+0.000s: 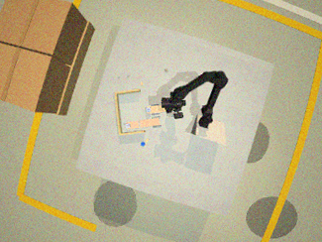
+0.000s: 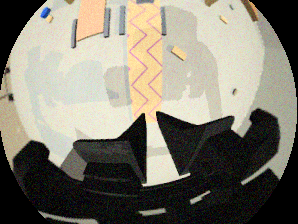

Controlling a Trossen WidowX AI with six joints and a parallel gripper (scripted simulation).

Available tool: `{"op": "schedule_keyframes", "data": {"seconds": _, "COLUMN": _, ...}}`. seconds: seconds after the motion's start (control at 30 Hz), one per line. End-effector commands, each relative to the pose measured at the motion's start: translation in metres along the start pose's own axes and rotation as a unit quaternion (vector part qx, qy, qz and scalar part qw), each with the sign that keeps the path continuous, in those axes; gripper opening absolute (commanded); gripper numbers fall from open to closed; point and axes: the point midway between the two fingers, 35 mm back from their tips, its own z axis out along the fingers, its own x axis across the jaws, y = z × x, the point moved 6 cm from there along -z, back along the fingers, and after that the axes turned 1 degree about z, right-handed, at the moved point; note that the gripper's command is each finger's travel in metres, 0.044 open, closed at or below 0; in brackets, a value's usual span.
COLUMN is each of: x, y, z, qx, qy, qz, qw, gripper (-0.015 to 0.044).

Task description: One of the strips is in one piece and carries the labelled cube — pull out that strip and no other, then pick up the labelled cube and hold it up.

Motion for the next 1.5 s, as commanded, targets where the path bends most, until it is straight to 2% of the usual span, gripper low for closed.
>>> {"op": "schedule_keyframes", "data": {"seconds": 0.0, "x": -0.001, "y": 0.015, "z": -0.002, "qx": 0.000, "qy": 0.002, "qz": -0.037, "qw": 0.999, "gripper": 0.0157}}
{"op": "schedule_keyframes", "data": {"seconds": 0.37, "x": -0.005, "y": 0.058, "z": -0.006, "qx": -0.001, "qy": 0.002, "qz": -0.037, "qw": 0.999, "gripper": 0.0440}}
{"op": "schedule_keyframes", "data": {"seconds": 1.47, "x": -0.012, "y": 0.185, "z": -0.022, "qx": -0.003, "qy": 0.002, "qz": -0.034, "qw": 0.999, "gripper": 0.0440}}
